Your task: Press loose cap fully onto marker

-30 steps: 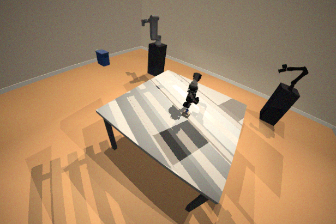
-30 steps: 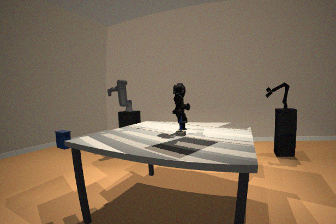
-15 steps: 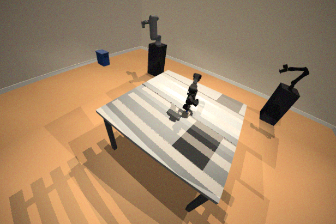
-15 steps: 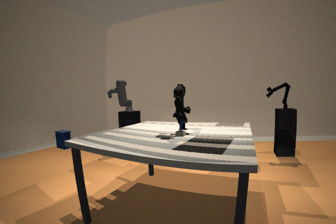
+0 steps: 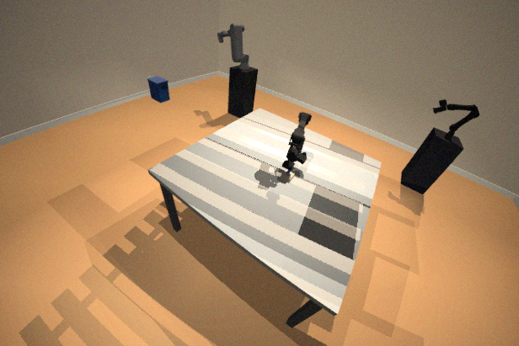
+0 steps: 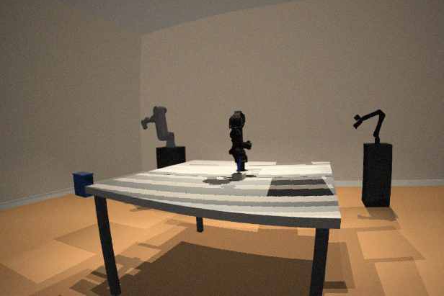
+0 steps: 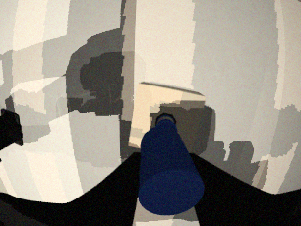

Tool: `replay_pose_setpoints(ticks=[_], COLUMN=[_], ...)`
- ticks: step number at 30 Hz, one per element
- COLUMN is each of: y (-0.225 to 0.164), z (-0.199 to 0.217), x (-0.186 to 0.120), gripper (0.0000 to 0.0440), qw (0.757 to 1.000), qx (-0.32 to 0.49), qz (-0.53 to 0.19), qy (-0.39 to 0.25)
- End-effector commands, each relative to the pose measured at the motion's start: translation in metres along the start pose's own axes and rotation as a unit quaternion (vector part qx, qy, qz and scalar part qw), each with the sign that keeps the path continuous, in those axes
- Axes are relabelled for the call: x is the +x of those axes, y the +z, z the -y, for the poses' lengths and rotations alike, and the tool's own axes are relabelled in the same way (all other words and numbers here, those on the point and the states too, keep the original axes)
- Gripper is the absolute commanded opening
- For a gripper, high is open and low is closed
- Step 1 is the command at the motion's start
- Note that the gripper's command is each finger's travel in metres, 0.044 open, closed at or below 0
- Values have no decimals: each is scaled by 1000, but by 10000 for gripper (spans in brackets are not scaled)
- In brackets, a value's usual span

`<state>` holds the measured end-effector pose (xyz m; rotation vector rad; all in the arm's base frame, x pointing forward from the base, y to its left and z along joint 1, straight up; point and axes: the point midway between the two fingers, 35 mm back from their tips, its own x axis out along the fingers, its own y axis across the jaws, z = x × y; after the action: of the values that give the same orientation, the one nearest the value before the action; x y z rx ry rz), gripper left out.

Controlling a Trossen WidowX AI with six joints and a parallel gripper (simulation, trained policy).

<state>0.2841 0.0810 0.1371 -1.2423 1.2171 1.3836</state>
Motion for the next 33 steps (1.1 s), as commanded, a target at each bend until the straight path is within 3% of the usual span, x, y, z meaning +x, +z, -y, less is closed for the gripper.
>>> replay_pose_setpoints(ticks=[1,26,27,33], y=[0,-1,-1,-3], z=[1,3,3,1], x=[20,48,49,52], gripper=[0,16,42,54], qw=[1000,999,999,998], qx=[-5,-47,-47,-63], qz=[-1,-4,-5,-6], qy=[23,21,22,22])
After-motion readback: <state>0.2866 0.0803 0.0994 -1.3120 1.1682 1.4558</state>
